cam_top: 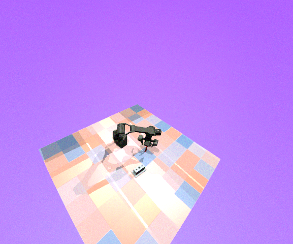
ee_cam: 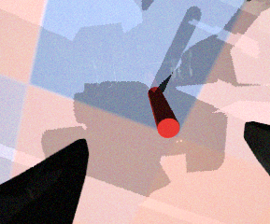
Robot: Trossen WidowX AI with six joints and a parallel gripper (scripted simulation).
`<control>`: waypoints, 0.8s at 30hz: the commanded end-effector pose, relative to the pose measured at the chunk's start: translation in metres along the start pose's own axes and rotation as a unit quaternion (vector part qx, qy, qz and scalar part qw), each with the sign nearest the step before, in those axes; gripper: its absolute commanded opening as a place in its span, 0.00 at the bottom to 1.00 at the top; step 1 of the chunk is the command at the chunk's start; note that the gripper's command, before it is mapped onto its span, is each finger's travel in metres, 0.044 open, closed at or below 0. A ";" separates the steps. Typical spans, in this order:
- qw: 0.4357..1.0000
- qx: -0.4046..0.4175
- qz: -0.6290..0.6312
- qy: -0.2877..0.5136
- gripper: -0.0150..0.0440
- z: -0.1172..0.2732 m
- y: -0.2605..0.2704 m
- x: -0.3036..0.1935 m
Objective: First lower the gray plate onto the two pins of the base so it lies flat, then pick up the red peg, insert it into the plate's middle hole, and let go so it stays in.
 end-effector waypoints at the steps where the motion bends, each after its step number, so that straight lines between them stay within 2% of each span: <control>1: 1.000 -0.004 0.005 -0.003 1.00 -0.009 -0.002 0.000; 24: 1.000 -0.004 0.005 -0.004 1.00 -0.047 -0.003 0.000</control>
Point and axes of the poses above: the point midway between the two fingers, 35 mm back from their tips, its own z axis back along the fingers, its own y axis across the jaws, x = y × z, the point moved 10 cm from there along z, back along the fingers, and after that the axes turned 3 degrees about -z, right-handed, at the moved point
